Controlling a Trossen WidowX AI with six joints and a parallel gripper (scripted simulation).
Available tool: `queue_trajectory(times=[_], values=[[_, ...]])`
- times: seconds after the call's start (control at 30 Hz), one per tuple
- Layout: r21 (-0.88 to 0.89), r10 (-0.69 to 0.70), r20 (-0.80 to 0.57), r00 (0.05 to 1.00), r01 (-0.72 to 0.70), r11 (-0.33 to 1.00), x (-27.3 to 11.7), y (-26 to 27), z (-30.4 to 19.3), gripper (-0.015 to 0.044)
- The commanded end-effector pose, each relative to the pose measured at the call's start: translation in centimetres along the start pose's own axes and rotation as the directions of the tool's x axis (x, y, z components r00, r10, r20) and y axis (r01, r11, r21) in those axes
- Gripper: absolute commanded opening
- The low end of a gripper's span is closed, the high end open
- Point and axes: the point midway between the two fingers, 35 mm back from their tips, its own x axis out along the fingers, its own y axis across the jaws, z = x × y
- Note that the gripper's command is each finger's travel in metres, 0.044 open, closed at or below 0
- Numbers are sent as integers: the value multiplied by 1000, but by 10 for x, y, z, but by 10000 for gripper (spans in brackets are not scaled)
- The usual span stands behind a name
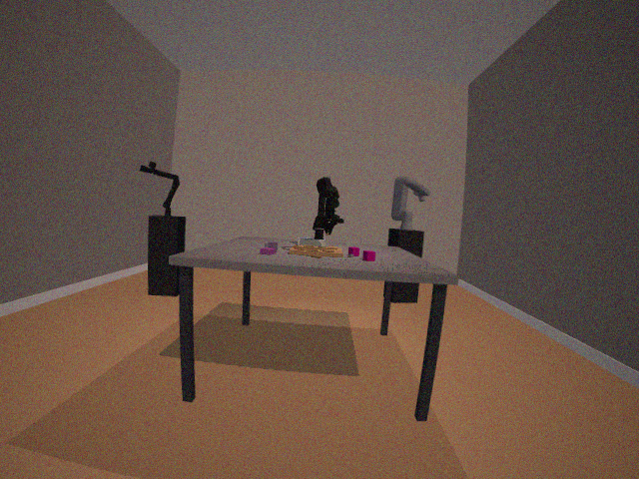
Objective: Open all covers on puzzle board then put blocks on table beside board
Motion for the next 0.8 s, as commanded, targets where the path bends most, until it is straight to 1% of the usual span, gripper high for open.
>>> queue_trajectory(times=[0.0, 0.77], values=[[3, 0, 1, 1000, 0, 1000, -1, -8, 8, 80], [3, -5, 8, 1000, 5, 1000, -2, -53, 83, 80]])
